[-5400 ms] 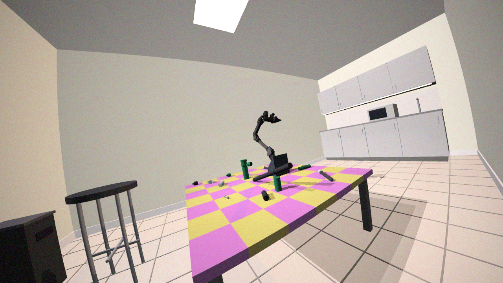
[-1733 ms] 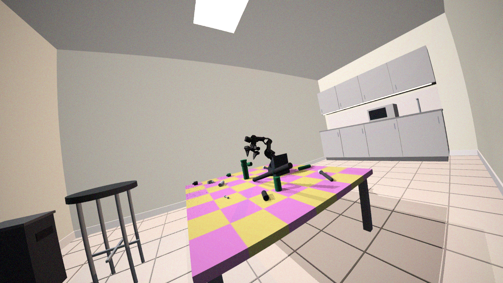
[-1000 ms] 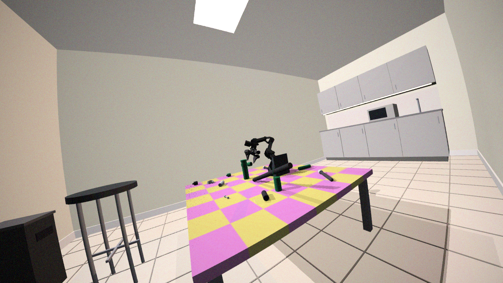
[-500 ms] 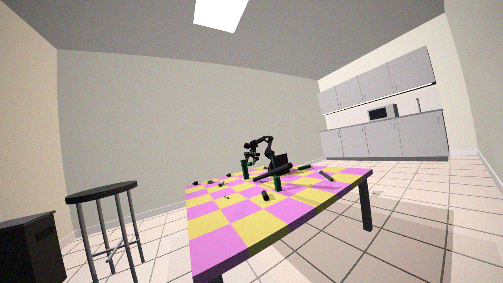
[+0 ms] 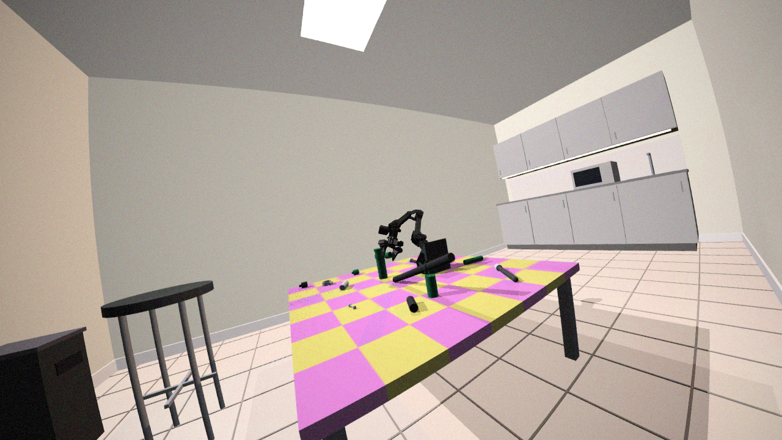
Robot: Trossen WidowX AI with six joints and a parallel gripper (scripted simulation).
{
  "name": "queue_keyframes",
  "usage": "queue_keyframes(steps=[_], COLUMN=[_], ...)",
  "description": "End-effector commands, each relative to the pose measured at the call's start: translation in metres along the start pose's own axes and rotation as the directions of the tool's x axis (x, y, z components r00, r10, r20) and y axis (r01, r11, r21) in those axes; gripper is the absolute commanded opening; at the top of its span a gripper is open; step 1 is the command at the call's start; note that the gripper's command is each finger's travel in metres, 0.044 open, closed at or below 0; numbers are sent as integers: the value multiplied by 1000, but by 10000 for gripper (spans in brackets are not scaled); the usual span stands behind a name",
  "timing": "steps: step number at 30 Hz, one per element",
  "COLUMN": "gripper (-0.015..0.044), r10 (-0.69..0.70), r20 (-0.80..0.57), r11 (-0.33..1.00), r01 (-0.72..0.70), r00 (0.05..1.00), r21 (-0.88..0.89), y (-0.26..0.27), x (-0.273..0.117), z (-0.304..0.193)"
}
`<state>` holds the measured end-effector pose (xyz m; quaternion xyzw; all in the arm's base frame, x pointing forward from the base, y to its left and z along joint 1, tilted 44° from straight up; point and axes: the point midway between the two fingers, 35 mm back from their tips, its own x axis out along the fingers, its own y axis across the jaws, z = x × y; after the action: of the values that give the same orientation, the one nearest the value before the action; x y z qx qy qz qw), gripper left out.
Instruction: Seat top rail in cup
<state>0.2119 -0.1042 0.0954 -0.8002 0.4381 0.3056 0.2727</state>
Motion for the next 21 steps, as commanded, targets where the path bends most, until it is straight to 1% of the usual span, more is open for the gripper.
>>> queue_keyframes(steps=[1, 5, 18, 21], gripper=[440, 440, 99, 79], r10=[2, 2, 2, 2], r20=[4, 3, 3, 3], r11=[1000, 1000, 1000, 1000], r01=[-2, -2, -2, -2], r00=[1000, 1000, 1000, 1000], r21=[-7, -7, -7, -7], y=[2, 2, 2, 2], x=[8, 11, 11, 11], z=[1, 1, 1, 1])
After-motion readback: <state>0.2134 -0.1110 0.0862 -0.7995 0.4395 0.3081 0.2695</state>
